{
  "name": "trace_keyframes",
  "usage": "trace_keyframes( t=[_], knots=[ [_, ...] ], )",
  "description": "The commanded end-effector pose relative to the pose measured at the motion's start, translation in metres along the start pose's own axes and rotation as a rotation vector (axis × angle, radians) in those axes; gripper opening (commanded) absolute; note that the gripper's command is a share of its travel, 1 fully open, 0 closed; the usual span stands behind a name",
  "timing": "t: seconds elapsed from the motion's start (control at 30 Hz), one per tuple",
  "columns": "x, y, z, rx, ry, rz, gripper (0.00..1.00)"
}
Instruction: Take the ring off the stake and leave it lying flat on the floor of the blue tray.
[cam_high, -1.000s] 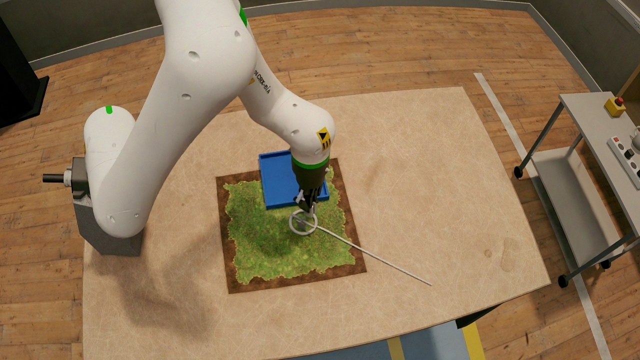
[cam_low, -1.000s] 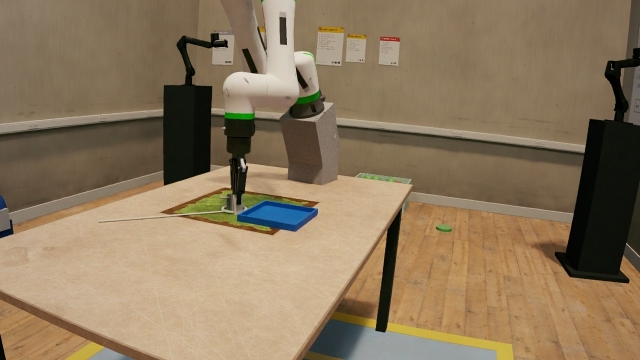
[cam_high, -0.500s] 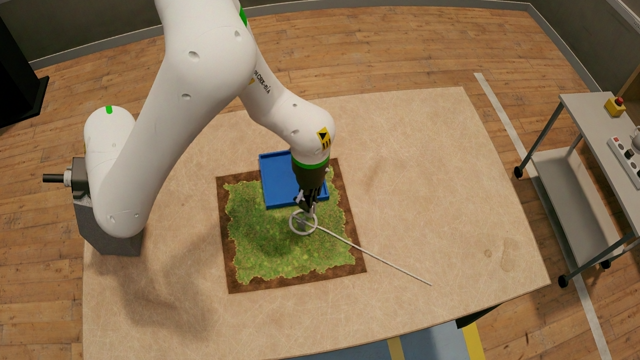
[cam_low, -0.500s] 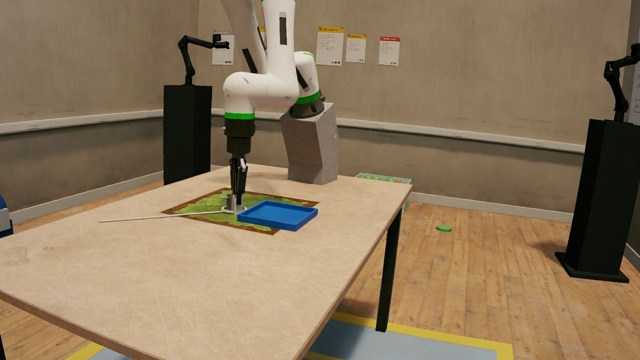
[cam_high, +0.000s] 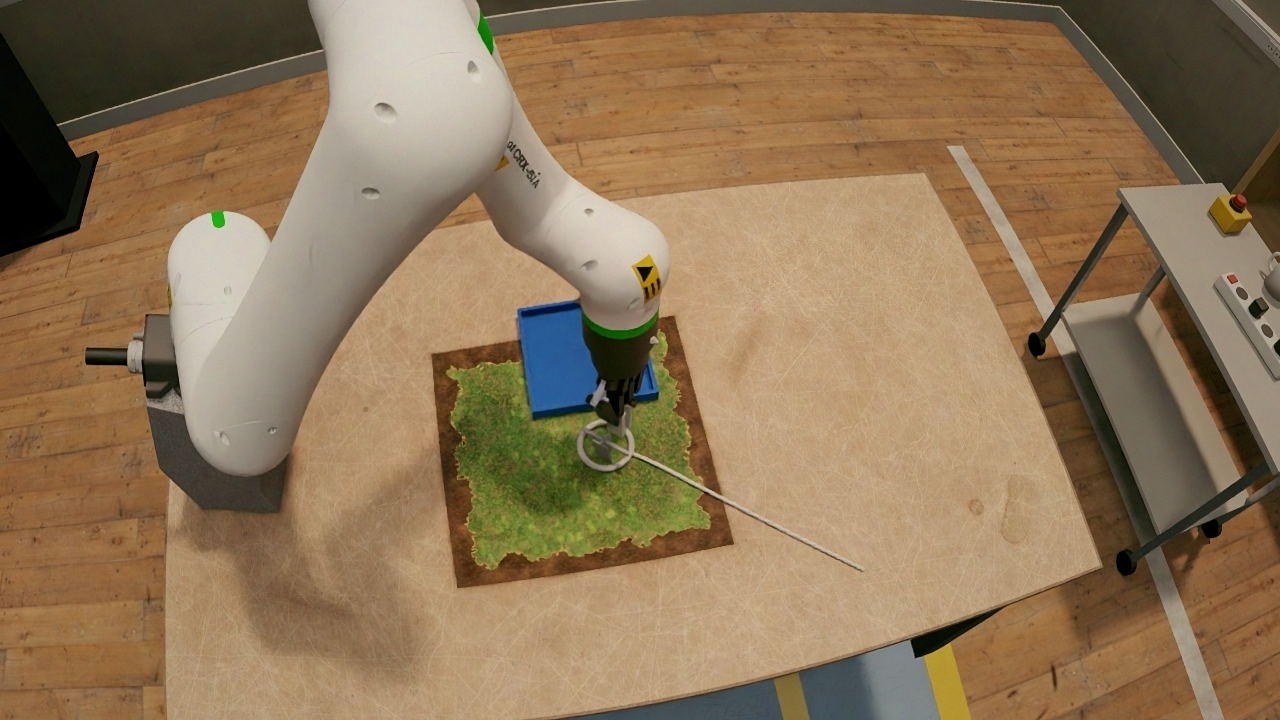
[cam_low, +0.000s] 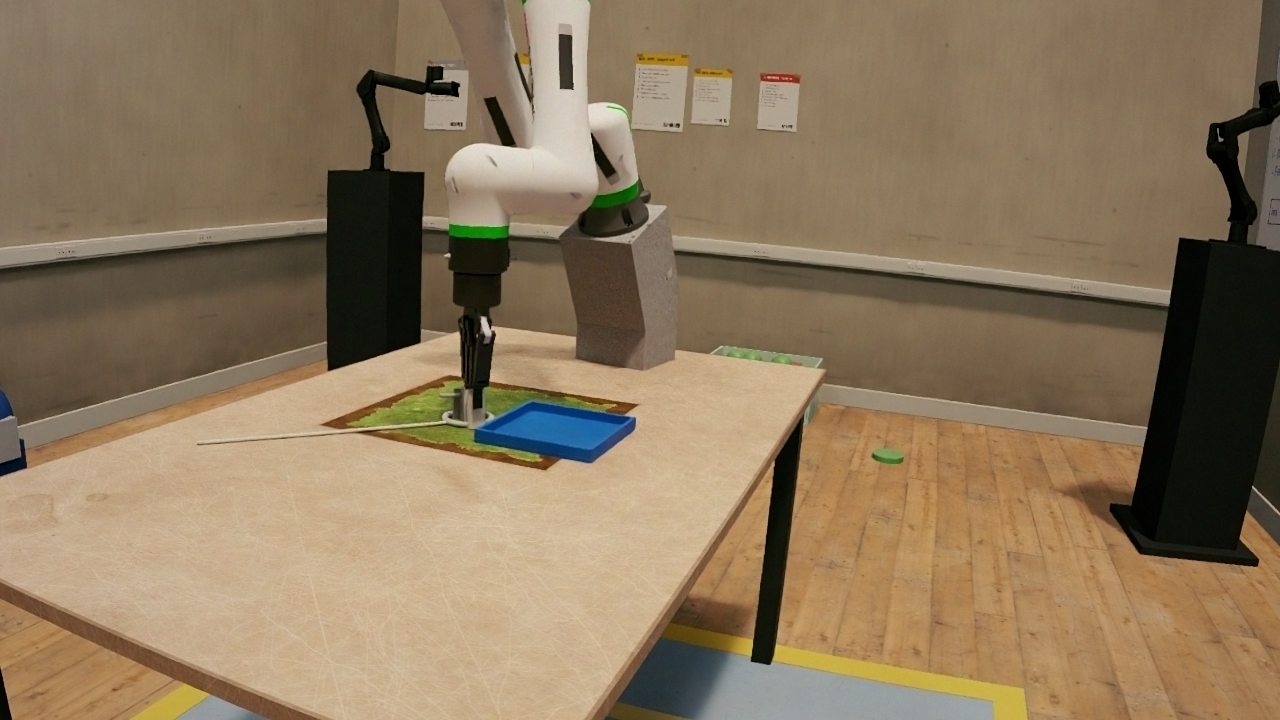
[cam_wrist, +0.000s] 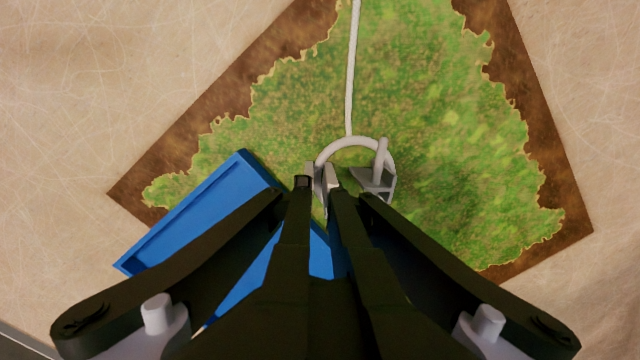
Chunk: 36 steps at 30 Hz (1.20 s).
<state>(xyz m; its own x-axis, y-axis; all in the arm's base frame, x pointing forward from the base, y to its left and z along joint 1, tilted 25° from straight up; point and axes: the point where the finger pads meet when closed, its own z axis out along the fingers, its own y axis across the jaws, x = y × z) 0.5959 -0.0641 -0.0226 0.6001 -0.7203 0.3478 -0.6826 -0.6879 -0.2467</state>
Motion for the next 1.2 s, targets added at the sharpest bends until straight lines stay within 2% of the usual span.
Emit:
trace_keyframes(
  t=[0.0, 1.17],
  knots=[
    [0.001, 0.0, -0.003, 0.001, 0.001, 0.0, 0.1],
    [0.001, 0.0, -0.024, 0.001, 0.001, 0.0, 0.1]
  ],
)
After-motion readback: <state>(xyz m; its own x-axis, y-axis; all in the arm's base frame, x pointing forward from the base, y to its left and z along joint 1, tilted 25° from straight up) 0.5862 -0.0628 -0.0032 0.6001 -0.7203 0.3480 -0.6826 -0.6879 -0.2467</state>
